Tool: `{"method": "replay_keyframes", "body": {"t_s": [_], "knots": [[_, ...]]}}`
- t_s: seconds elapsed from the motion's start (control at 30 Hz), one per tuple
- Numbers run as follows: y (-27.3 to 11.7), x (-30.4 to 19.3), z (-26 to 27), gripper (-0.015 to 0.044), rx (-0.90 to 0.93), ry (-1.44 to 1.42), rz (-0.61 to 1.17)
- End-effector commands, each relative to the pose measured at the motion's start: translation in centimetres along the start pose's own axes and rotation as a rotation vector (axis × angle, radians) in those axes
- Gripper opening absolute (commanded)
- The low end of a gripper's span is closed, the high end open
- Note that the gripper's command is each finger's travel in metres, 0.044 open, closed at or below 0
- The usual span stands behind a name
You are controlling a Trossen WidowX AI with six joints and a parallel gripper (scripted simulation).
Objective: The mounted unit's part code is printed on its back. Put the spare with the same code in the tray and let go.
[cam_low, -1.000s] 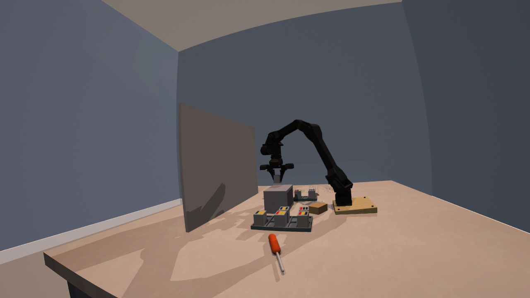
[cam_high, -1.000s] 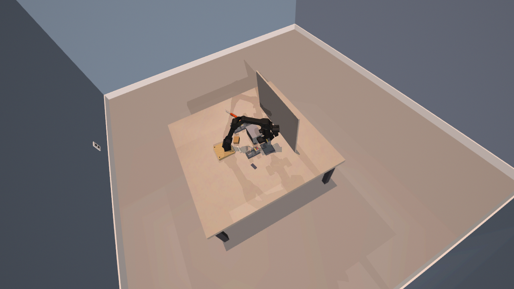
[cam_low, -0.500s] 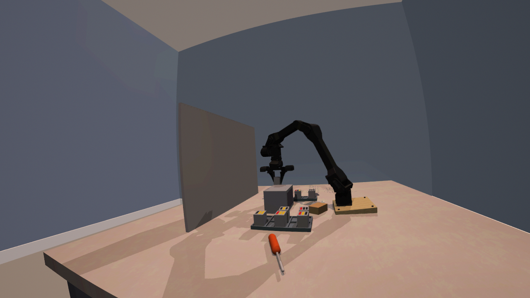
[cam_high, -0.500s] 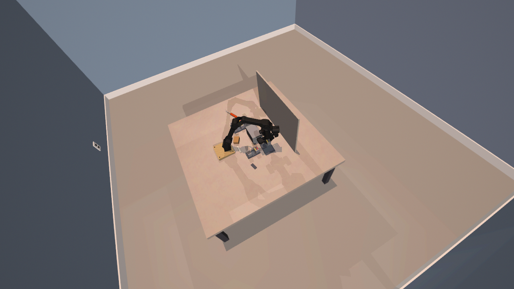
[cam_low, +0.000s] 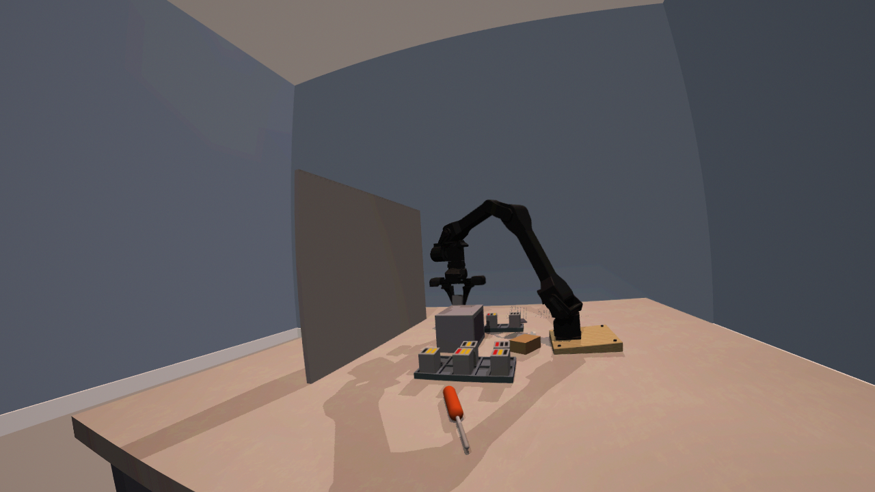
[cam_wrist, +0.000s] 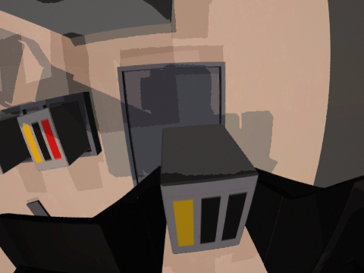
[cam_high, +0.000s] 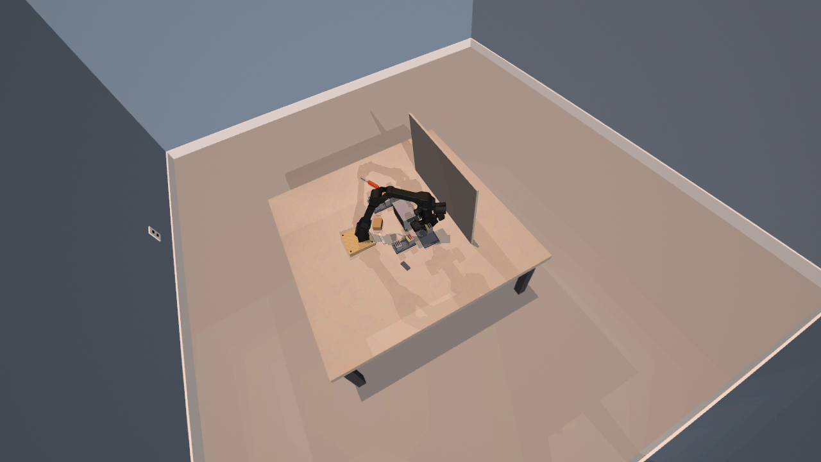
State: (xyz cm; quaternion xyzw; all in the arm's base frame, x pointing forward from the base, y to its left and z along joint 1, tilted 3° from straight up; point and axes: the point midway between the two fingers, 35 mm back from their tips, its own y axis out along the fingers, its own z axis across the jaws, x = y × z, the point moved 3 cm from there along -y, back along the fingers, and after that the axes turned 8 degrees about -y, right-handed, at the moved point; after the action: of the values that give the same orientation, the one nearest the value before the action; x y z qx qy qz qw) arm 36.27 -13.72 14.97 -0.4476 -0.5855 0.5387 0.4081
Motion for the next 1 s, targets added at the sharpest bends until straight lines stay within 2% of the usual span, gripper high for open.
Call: {"method": "replay_keyframes", "body": {"t_s": [0.0,0.97], "knots": [[0.4,0.1,0.0,0.0,-0.002,0.004,-0.002],[2.4,0.2,0.2,0.0,-0.001,0.004,-0.003]]}}
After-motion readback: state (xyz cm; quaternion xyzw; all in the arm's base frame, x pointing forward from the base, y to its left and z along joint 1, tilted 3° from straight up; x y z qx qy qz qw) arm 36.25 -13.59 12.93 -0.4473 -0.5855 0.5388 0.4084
